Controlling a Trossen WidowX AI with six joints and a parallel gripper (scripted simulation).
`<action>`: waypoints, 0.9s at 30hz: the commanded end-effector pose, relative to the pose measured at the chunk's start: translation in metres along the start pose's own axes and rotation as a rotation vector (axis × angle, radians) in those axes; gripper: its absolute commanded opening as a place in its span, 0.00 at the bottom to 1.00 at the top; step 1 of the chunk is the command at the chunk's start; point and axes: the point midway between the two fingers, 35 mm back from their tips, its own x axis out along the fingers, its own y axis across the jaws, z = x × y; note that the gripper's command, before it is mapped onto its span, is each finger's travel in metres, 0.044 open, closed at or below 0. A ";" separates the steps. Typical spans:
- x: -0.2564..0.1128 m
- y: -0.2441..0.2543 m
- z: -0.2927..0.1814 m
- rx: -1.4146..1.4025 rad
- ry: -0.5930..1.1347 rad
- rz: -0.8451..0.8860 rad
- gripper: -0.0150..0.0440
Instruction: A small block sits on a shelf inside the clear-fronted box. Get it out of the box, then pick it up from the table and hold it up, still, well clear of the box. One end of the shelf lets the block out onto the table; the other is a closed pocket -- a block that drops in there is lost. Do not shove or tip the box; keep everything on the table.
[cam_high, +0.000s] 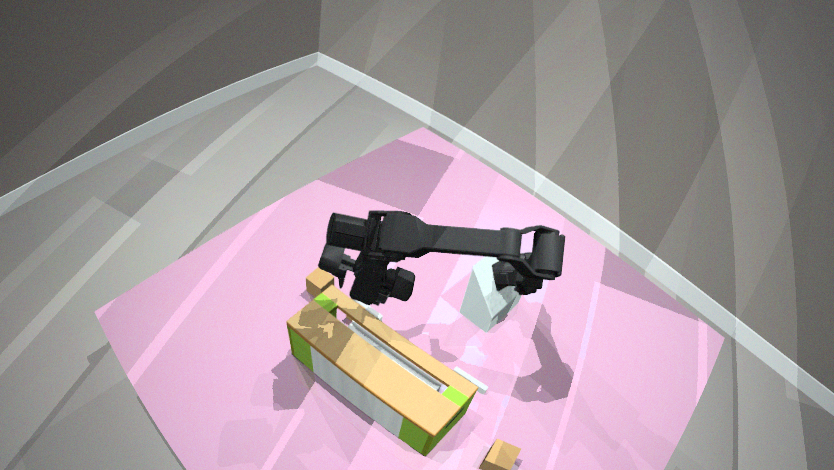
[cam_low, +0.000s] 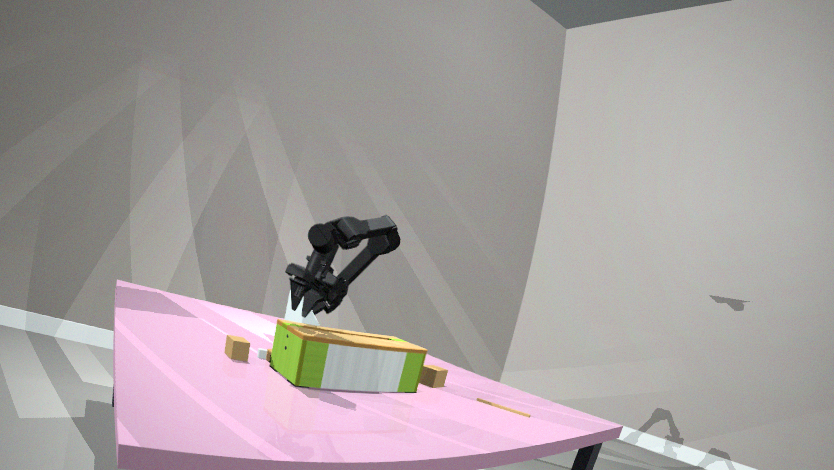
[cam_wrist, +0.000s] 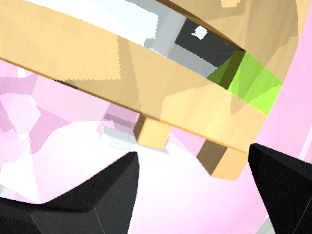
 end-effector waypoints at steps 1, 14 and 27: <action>0.001 -0.005 -0.016 0.945 -0.084 0.091 0.74; 0.000 -0.008 -0.026 1.668 -0.098 0.206 0.74; 0.000 -0.011 -0.035 2.378 -0.050 0.359 0.74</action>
